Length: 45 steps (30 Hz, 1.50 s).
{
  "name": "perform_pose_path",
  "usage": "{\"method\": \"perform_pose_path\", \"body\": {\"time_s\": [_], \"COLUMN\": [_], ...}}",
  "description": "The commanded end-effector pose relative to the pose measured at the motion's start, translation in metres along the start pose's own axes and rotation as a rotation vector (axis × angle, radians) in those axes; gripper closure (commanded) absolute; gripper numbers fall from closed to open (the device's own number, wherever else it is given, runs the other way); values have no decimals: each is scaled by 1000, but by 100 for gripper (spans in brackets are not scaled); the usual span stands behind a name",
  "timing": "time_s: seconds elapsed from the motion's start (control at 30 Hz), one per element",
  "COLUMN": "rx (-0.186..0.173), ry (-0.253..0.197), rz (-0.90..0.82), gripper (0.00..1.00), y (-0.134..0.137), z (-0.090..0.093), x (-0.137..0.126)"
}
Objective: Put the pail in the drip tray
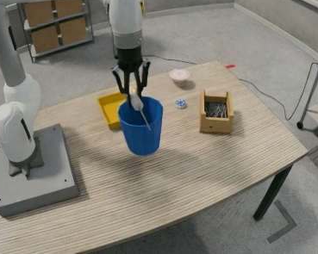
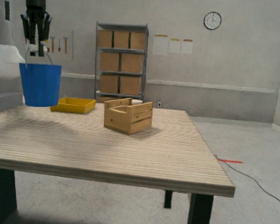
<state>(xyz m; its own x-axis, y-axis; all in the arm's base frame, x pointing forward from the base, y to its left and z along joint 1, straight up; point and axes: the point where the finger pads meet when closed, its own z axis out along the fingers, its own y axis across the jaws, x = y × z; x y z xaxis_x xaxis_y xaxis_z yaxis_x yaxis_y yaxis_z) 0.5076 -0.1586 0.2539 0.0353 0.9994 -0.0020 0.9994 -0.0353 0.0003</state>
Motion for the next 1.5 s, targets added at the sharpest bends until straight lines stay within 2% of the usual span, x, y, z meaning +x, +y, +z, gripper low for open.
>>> {"method": "perform_pose_path", "body": {"time_s": [0.0,0.6,1.07,1.47], "rx": [0,3,4,4], "ry": [2,3,3,3], "rz": [-1,0,0,0], "gripper": [90,90,90,90], "y": [0,-2,-2,-1], "z": [-3,-1,-1,-2], "x": [5,22,44,73]}}
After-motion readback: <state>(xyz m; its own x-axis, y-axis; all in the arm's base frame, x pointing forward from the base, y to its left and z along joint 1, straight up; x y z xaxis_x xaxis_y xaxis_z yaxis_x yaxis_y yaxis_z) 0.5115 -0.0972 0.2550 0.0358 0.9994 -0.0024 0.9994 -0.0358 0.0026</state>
